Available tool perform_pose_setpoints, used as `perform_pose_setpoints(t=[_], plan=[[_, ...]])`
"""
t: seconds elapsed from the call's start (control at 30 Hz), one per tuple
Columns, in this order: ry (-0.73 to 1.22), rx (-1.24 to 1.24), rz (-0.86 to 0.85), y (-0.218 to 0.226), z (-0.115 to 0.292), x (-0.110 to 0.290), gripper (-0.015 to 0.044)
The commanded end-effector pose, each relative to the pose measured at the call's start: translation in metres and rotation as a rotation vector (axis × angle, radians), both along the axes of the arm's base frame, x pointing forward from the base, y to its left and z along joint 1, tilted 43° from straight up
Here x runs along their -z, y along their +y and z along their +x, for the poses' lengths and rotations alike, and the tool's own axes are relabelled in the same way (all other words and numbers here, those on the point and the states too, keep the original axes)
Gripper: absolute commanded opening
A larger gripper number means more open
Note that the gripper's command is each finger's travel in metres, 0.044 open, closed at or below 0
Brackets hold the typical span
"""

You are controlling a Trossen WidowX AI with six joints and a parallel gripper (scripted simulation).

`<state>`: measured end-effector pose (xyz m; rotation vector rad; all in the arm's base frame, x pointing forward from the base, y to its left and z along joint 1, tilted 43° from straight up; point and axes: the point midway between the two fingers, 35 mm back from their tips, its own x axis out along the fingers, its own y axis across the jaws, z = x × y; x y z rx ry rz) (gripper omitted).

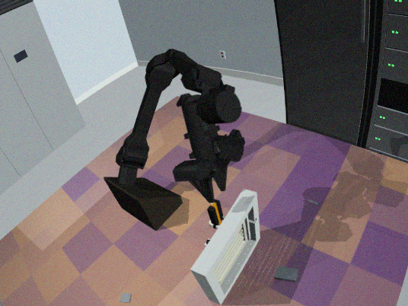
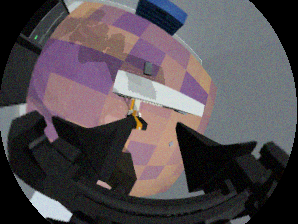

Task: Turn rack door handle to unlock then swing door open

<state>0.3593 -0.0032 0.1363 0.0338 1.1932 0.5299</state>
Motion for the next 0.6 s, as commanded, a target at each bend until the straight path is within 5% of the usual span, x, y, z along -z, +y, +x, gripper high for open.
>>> perform_pose_setpoints(t=[0.0, 0.57], plan=[[0.070, -0.024, 0.048, 0.001, -0.003, 0.005, 0.0281], [0.387, -0.075, 0.296, 0.005, -0.015, 0.019, 0.0281]])
